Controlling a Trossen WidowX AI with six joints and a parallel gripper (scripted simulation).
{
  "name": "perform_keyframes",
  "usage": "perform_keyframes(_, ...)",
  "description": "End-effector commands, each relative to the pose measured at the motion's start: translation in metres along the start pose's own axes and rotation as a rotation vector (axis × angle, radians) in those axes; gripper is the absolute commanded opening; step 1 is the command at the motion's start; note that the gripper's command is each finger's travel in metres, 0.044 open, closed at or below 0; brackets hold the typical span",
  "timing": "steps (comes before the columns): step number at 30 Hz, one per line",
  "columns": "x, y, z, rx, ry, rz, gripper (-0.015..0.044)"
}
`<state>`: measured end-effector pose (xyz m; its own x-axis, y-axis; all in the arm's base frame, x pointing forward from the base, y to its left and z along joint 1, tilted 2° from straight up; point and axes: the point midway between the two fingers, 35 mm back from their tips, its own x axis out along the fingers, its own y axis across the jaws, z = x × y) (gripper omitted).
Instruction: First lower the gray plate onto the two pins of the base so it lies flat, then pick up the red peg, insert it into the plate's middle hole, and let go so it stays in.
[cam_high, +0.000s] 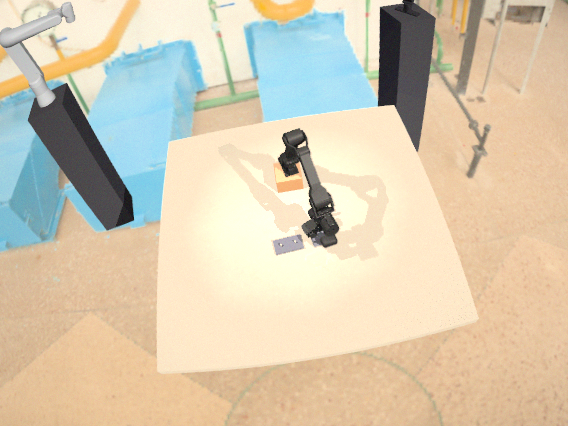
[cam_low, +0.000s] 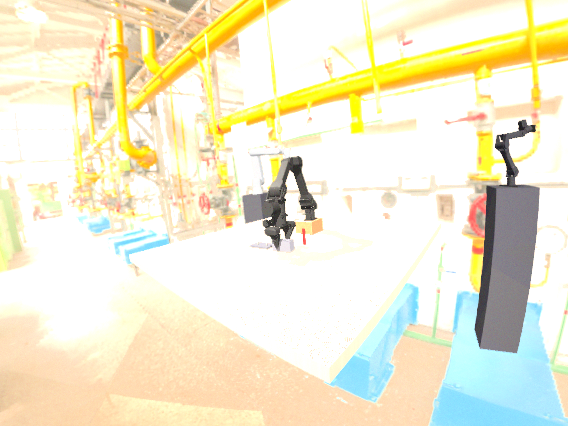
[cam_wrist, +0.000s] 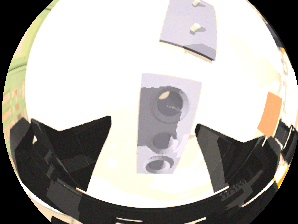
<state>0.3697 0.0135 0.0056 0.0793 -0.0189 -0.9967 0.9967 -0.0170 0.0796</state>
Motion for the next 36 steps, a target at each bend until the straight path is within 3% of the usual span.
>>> perform_keyframes(1, 0.012, -0.004, -0.001, -0.004, 0.004, -0.015, 0.044)
perform_keyframes(8, 0.017, -0.005, -0.001, -0.004, 0.004, -0.015, 0.044)
perform_keyframes(19, 0.017, -0.005, -0.001, -0.004, 0.004, -0.015, 0.0151)
perform_keyframes(26, 0.017, -0.005, -0.001, -0.004, 0.004, -0.015, 0.0105)
perform_keyframes(30, 0.013, -0.004, -0.001, -0.004, 0.004, -0.015, 0.0)
perform_keyframes(36, -0.005, 0.001, -0.002, -0.004, 0.005, -0.015, 0.0)
